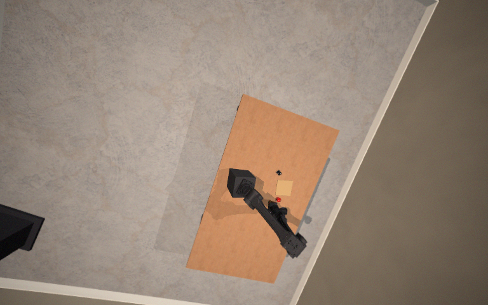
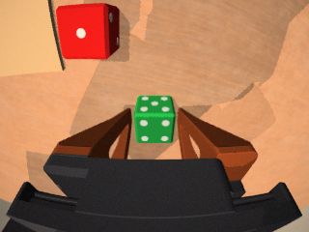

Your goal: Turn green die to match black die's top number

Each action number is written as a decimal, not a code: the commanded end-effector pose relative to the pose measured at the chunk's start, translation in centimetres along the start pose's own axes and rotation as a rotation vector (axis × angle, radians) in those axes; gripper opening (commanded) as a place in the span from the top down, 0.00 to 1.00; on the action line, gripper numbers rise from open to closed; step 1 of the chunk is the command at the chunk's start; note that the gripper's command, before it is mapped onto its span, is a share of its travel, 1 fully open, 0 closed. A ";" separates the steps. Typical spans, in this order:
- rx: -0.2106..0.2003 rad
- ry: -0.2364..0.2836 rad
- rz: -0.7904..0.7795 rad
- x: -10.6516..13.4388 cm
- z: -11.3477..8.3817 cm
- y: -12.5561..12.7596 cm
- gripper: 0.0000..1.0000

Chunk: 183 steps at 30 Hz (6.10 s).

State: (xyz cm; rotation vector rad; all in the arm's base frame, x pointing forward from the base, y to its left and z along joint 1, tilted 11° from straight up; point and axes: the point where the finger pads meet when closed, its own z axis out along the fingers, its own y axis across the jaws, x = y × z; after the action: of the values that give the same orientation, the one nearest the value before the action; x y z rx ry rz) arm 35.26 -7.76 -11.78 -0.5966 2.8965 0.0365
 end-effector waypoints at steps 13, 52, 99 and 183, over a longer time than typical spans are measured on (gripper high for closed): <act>0.009 -0.012 0.002 -0.8 0.0 -0.3 0.75; 0.010 -0.011 0.003 -0.3 -1.7 -0.3 0.75; 0.013 -0.010 -0.671 -7.5 -9.9 4.6 0.75; 0.615 0.711 -1.290 -11.9 -2.2 12.5 0.75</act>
State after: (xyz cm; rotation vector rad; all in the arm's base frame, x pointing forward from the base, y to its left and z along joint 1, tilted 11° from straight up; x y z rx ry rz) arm 39.84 8.15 -7.43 -2.4706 2.1161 -1.3503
